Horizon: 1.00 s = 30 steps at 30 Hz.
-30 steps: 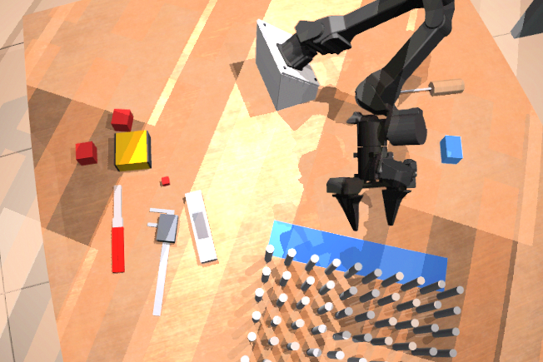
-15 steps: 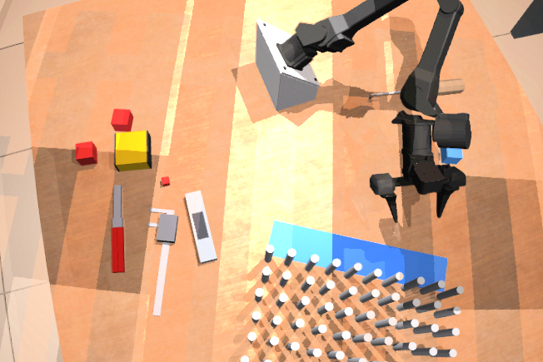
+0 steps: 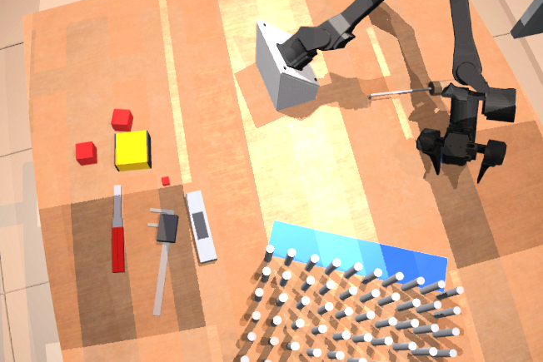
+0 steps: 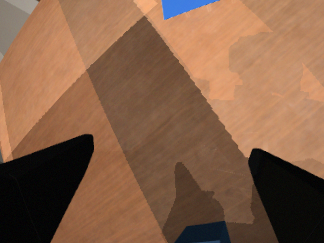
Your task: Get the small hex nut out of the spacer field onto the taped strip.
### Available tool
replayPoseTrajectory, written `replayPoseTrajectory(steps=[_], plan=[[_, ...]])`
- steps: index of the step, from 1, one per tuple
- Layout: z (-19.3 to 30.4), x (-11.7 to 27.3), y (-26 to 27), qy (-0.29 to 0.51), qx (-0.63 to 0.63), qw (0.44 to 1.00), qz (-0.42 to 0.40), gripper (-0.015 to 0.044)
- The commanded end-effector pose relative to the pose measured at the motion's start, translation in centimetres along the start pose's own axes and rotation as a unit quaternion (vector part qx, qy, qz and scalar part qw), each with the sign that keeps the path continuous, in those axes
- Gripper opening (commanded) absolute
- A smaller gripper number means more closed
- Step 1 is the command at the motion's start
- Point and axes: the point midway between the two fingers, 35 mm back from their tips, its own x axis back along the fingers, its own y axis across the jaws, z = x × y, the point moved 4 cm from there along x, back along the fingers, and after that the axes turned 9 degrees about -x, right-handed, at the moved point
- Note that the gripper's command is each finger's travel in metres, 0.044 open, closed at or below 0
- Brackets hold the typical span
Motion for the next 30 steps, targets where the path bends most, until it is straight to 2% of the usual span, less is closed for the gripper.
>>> replayPoseTrajectory(steps=[1, 10, 19, 30], plan=[[4.7, 3.0, 0.1, 0.033, -0.164, 0.984, 0.055, 0.0440], [10.4, 6.0, -1.7, 0.057, -0.296, 0.942, 0.149, 0.0440], [19.3, 12.4, -6.2, 0.062, -0.393, 0.866, 0.302, 0.0440], [19.9, 13.3, -7.1, 0.060, -0.398, 0.860, 0.313, 0.0440]])
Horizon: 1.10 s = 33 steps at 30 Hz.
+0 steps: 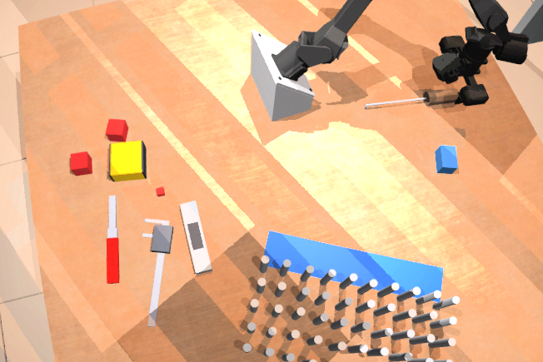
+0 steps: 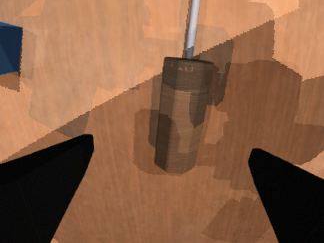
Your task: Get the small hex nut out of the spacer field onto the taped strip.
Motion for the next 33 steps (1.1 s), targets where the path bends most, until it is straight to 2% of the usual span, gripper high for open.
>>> replayPoseTrajectory(steps=[1, 10, 16, 33], plan=[[-0.19, 0.22, -0.75, 0.001, -0.003, 1.000, 0.004, 0.0440], [-0.23, 0.22, -0.73, 0.001, -0.003, 1.000, 0.004, 0.0440], [-0.23, 0.22, -0.73, 0.001, -0.003, 1.000, 0.004, 0.0282], [-0.16, -0.67, -0.67, 0.001, -0.003, 1.000, 0.004, 0.0280]])
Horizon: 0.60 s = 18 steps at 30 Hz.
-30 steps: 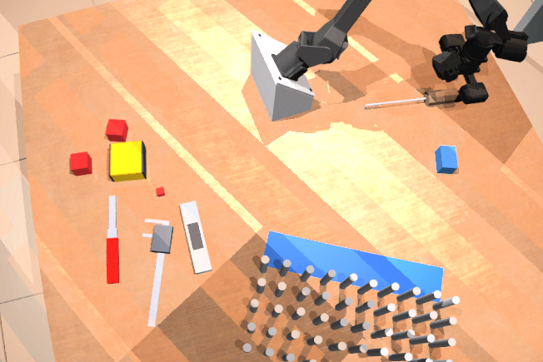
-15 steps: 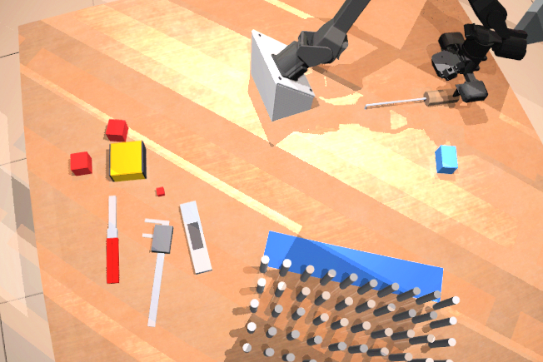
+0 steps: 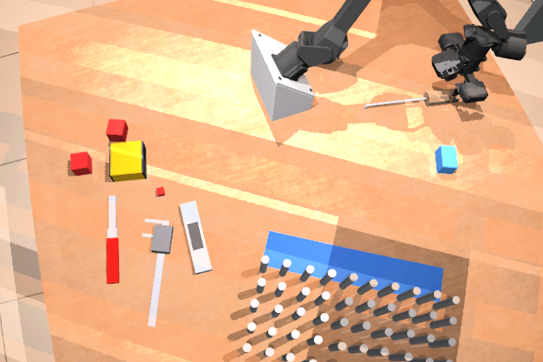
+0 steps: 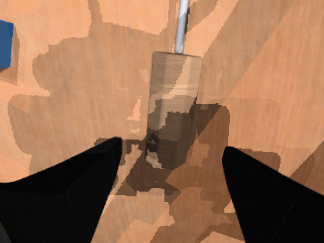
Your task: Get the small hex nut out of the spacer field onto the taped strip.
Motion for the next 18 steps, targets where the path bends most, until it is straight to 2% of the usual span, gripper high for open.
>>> replayPoseTrajectory(steps=[1, 18], plan=[[-0.1, -0.9, 0.1, -0.004, -0.004, 1.000, -0.001, 0.0280], [-0.1, -3.6, 0.2, -0.004, -0.004, 1.000, 0.000, 0.0280]])
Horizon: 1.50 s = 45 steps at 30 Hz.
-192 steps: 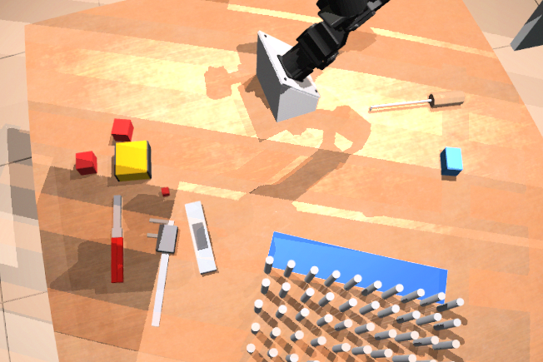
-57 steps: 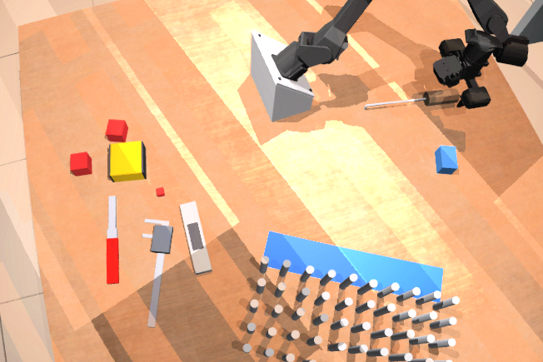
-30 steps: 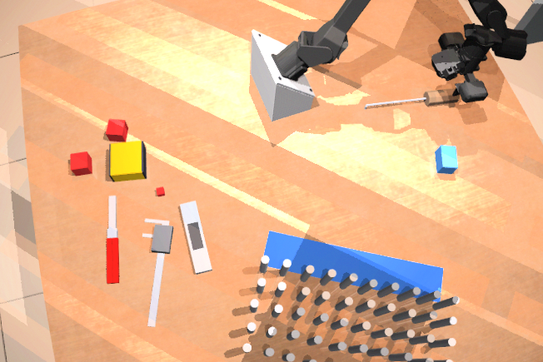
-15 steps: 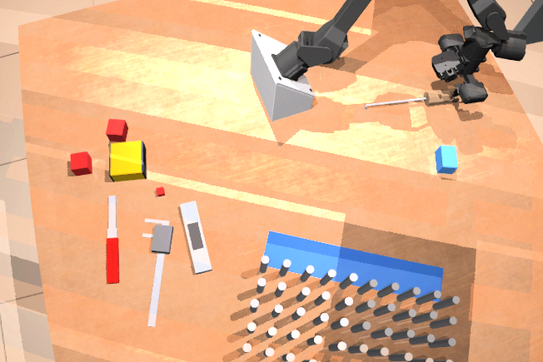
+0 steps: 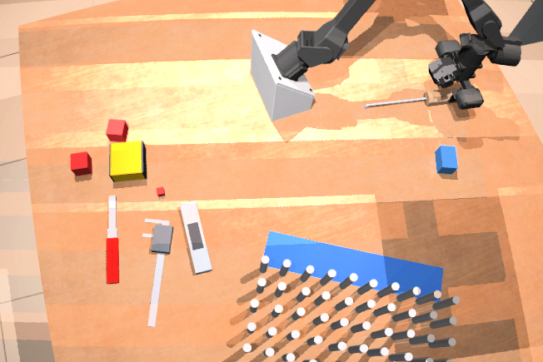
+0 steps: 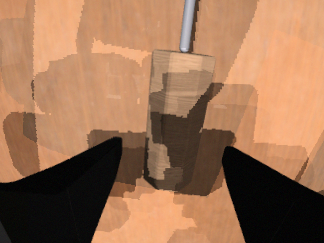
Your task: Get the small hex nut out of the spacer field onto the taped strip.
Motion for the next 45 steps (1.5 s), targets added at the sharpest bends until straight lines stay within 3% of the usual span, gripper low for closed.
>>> replayPoseTrajectory(steps=[1, 21, 25, 32, 37, 45], plan=[[-0.3, -1.0, 0.1, -0.006, -0.005, 1.000, 0.000, 0.0280], [-0.5, -4.0, 0.0, -0.005, -0.005, 1.000, 0.000, 0.0280], [-0.5, -4.0, 0.0, -0.005, -0.005, 1.000, 0.000, 0.0175], [-0.5, -4.0, 0.0, -0.005, -0.005, 1.000, 0.000, 0.0128], [-0.4, -3.0, 0.1, -0.006, -0.001, 1.000, 0.001, 0.0000], [-0.2, 2.1, -0.1, -0.004, -0.001, 1.000, 0.000, 0.0000]])
